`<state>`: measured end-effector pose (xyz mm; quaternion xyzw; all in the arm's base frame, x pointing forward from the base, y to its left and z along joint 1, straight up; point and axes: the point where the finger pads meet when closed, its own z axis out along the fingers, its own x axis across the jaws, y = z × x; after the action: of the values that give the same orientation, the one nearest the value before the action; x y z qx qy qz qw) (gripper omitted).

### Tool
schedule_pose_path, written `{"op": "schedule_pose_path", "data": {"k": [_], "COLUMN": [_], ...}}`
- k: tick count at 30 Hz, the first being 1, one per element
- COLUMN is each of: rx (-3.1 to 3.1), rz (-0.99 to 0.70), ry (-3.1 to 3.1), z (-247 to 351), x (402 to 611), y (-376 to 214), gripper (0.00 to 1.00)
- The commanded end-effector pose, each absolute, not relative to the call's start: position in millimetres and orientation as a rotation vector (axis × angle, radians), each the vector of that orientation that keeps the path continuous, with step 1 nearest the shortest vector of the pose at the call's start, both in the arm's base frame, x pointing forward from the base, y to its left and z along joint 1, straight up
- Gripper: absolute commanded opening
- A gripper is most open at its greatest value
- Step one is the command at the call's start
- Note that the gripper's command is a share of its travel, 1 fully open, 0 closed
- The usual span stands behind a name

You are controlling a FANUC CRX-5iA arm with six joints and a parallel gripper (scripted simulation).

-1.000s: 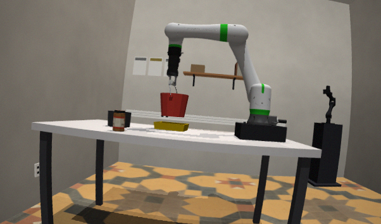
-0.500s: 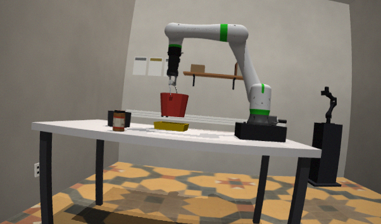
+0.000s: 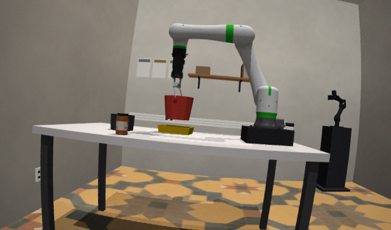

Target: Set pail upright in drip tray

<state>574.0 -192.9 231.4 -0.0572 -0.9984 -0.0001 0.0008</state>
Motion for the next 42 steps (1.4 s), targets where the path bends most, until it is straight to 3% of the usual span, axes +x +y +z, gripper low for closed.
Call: {"op": "schedule_pose_path", "data": {"k": [1, 42], "rx": [-0.180, -0.180], "rz": [0.002, 0.002], "ry": [-3.138, -3.138], "z": [233.3, 218.7], "x": [574.3, 574.3], "y": [-193.4, -193.4], "gripper": [0.00, 0.00]}}
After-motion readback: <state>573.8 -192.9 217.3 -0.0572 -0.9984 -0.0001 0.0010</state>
